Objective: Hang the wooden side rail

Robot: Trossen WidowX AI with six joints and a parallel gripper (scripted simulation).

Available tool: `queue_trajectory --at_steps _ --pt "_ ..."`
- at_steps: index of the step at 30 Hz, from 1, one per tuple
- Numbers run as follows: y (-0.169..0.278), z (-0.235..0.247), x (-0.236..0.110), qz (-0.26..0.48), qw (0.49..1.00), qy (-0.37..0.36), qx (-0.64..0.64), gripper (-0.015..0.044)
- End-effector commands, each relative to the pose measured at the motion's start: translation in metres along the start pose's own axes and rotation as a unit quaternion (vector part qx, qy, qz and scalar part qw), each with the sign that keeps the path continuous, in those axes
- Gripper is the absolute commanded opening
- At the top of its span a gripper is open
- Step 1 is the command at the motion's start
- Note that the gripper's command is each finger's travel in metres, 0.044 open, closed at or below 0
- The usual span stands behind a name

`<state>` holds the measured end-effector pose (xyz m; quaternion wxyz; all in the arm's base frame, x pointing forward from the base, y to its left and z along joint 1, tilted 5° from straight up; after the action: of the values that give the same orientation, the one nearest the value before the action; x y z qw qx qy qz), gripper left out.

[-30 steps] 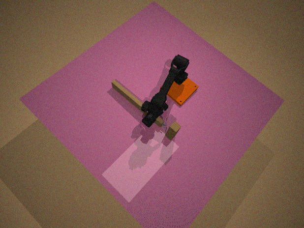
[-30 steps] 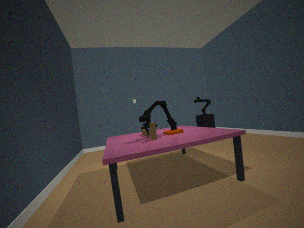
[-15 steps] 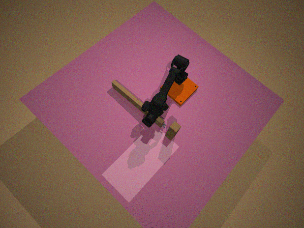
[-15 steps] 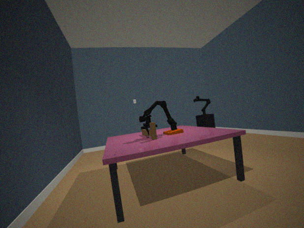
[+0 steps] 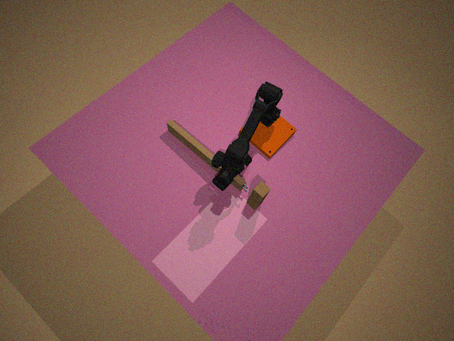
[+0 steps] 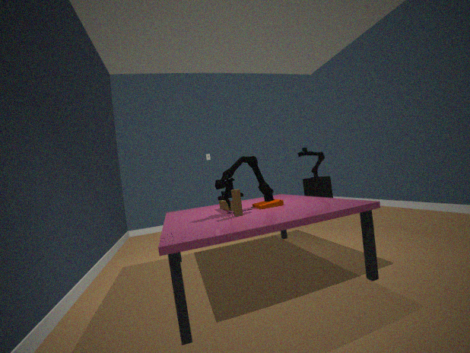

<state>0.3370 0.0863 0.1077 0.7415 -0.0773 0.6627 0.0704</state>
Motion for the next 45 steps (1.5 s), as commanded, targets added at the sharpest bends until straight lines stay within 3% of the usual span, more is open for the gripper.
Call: queue_trajectory --at_steps 1,45 --pt "0.0007 0.0018 -0.002 0.001 1.0 -0.002 0.001 0.0" --pt "0.0049 0.0023 -0.0018 0.001 1.0 -0.002 0.001 0.0"
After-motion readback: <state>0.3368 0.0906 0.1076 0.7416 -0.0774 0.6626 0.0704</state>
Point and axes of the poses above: the point midway between the two fingers, 35 mm back from their tips, its own x axis out along the fingers, its own z axis across the jaws, y = z × x, the point moved 3 cm from there along -x, back along the fingers, and after that the axes turned 9 degrees about -x, right-handed, at the moved point
